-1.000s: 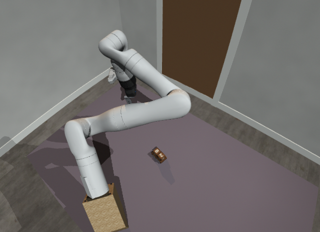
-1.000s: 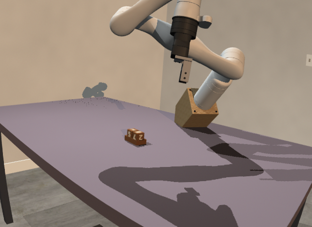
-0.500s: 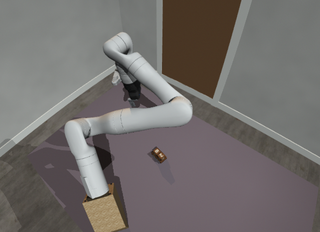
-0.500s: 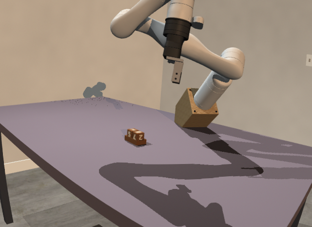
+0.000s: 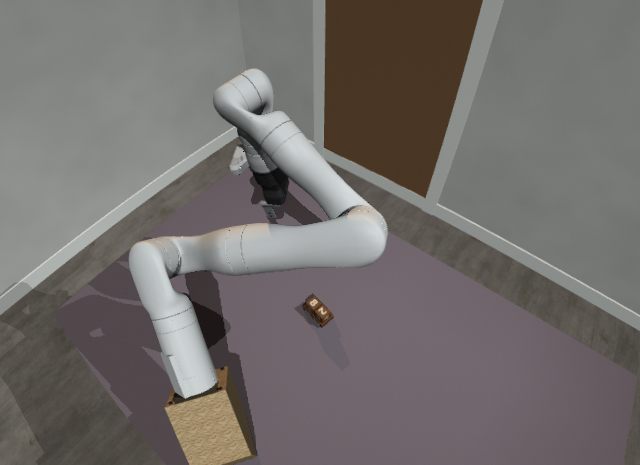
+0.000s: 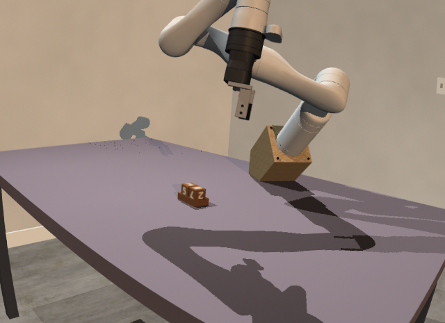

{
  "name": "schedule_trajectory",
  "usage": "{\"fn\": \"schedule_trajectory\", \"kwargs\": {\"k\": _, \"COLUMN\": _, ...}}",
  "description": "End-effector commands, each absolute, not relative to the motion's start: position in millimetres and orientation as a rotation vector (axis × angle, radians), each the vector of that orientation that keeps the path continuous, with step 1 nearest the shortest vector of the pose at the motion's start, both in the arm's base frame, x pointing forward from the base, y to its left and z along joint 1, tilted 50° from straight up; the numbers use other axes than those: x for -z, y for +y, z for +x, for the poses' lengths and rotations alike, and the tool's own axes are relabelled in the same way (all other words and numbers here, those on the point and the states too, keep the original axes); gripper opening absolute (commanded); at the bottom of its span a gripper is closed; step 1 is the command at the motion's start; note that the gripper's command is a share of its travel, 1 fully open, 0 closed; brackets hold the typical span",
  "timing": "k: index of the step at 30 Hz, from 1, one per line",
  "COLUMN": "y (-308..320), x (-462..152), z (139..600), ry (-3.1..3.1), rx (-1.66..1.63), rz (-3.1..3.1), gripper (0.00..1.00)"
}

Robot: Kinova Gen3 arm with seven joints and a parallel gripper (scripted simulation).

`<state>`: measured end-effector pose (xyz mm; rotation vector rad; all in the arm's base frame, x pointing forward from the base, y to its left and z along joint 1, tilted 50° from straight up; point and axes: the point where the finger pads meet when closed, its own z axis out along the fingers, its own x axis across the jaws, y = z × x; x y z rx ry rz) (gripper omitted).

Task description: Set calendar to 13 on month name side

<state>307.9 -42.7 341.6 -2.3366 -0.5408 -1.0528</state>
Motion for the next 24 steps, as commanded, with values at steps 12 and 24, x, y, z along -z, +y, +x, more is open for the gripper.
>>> {"fn": "schedule_trajectory", "kwargs": {"k": 12, "y": -62, "x": -313, "z": 316, "ry": -0.404, "rx": 0.977, "rz": -2.356, "gripper": 1.0}}
{"fn": "schedule_trajectory", "kwargs": {"k": 24, "y": -70, "x": -299, "z": 319, "ry": -0.343, "rx": 0.939, "rz": -2.362, "gripper": 1.0}}
